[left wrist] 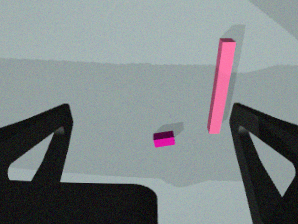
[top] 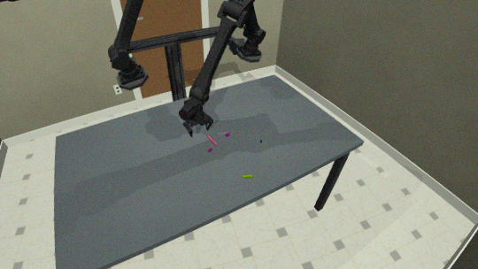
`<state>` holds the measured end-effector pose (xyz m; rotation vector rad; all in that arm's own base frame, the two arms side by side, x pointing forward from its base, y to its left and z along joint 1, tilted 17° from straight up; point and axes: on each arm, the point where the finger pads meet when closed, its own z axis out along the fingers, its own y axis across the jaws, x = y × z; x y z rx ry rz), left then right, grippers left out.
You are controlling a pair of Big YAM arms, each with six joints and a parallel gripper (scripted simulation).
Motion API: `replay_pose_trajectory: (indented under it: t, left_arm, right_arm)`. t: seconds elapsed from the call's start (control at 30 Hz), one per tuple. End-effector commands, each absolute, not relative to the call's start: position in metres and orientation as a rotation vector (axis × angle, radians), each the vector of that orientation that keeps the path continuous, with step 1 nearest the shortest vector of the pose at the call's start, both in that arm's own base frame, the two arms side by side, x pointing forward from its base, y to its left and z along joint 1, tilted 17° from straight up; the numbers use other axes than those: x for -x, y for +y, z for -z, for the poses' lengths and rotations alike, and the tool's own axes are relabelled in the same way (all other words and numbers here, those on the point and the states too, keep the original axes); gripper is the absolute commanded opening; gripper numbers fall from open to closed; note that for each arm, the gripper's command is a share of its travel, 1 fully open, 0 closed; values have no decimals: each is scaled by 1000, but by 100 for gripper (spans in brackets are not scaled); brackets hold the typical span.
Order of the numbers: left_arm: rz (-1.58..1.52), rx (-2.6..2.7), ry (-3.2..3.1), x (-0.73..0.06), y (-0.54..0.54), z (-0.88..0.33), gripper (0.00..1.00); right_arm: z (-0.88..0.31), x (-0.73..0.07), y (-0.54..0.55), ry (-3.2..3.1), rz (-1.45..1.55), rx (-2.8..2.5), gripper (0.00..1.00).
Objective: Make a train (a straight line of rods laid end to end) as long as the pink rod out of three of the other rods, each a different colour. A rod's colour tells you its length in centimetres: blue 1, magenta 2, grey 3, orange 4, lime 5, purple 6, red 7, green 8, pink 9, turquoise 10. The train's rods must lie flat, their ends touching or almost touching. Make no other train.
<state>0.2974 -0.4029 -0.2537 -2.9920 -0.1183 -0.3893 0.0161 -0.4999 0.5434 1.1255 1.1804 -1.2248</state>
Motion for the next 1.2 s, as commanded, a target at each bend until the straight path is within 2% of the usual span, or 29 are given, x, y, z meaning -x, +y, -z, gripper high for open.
replay_pose_trajectory:
  t: [0.0, 1.17]
  left_arm:
    - [433, 3024, -364, -326, -397, 232, 100]
    - [461, 2619, -1802, -403, -272, 198, 100]
  right_arm:
    - [-567, -5, -491, 1115, 1260, -1103, 100]
    - [-567, -5, -491, 1115, 1260, -1103, 100]
